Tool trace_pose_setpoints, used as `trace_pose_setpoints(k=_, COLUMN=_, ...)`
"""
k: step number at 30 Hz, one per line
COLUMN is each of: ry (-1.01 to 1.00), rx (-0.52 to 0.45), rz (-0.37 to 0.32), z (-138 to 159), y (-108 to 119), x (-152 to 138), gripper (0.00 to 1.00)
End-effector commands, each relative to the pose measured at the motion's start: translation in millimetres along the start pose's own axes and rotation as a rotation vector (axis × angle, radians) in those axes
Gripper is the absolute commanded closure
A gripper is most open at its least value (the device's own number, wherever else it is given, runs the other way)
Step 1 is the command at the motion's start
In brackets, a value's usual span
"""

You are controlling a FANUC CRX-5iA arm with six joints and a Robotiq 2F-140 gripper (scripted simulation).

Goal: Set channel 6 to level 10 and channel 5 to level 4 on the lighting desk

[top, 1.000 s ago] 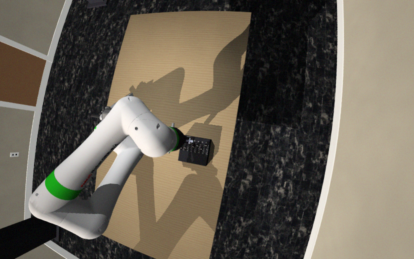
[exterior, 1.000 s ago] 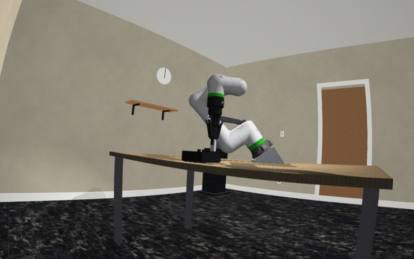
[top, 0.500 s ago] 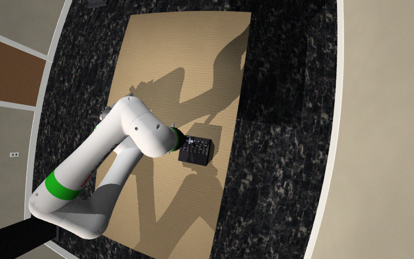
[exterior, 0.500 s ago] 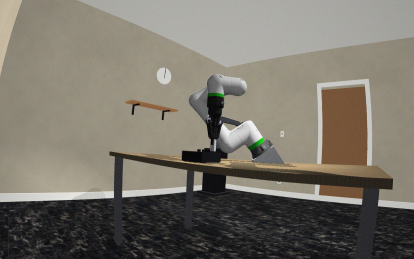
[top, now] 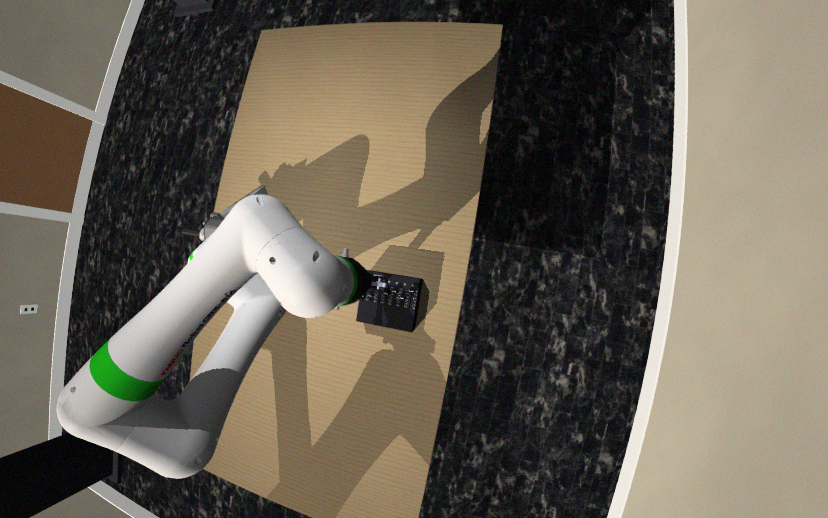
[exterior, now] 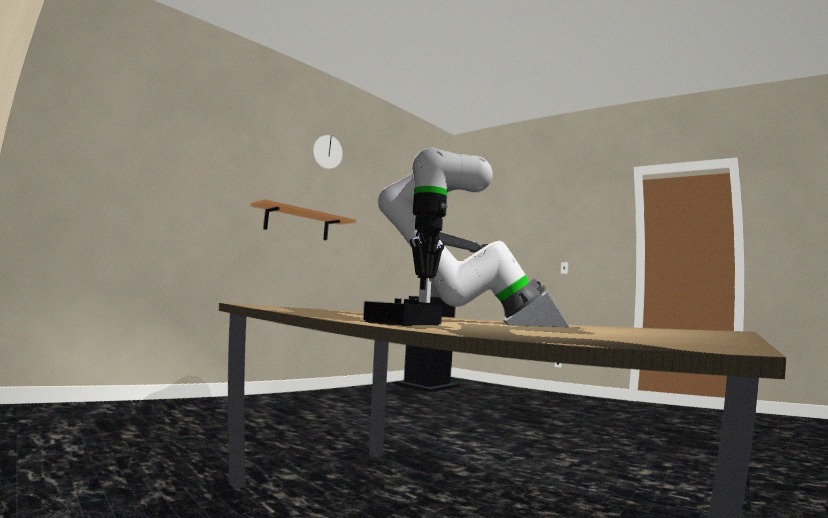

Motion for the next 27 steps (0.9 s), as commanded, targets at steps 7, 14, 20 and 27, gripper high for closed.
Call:
trace_pose_setpoints(k=7, ry=0.000, rx=0.000, rz=0.000, z=-4, y=0, x=0, gripper=1.00)
trace_pose_setpoints(k=14, ry=0.000, rx=0.000, rz=0.000, z=-8, y=0, x=0, gripper=1.00)
trace_pose_setpoints(k=20, ry=0.000, rx=0.000, rz=0.000, z=-11, y=0, x=0, gripper=1.00)
trace_pose_setpoints(k=27, ry=0.000, rx=0.000, rz=0.000, z=-13, y=0, x=0, gripper=1.00)
Point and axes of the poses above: the point where the finger pads meet when closed, its own y axis back along the fingers, its own x axis across the jaws, z = x × y, the point moved 1 cm from there along y, back along the fingers
